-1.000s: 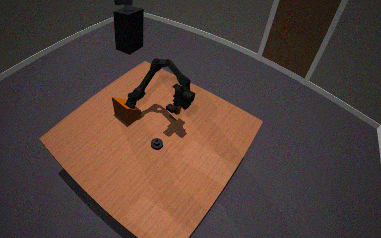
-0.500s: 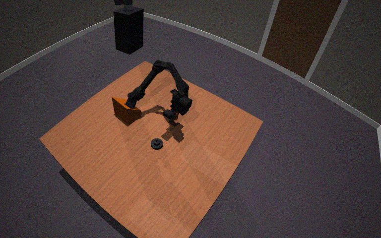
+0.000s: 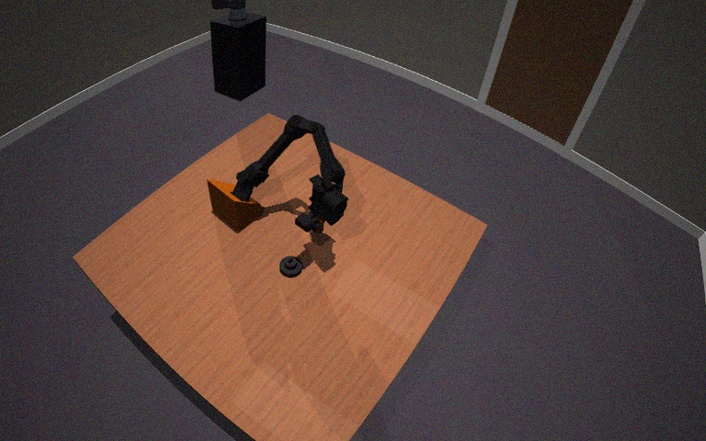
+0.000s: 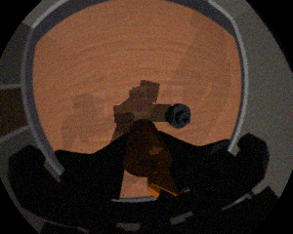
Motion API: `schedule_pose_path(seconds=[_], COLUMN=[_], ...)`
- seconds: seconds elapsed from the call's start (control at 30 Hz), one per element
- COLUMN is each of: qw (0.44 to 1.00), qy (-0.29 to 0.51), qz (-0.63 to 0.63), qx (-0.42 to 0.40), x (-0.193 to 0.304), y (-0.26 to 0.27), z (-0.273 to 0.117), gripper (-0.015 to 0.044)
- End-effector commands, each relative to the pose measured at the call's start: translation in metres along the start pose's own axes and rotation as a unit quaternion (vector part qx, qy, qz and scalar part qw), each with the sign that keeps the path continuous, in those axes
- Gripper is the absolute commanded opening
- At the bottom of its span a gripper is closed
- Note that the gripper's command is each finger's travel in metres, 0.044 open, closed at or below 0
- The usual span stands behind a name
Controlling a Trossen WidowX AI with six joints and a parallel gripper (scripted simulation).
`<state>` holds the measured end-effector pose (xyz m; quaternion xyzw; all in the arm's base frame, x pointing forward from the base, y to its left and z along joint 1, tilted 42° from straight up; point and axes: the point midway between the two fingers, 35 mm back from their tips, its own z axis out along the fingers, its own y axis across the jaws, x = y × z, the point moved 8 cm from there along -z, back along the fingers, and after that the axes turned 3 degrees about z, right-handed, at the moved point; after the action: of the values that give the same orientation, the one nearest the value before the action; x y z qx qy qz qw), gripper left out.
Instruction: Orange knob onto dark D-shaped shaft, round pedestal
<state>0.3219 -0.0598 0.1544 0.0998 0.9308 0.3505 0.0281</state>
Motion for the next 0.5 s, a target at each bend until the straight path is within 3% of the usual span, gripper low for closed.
schedule_pose_path(seconds=[0.0, 0.47], qw=[1.0, 1.0], qy=[0.001, 0.001], qz=[-0.001, -0.001], qx=[0.002, 0.002], x=[-0.002, -0.005], y=[-0.013, -0.058], z=[0.003, 0.014], gripper=[0.0, 0.0])
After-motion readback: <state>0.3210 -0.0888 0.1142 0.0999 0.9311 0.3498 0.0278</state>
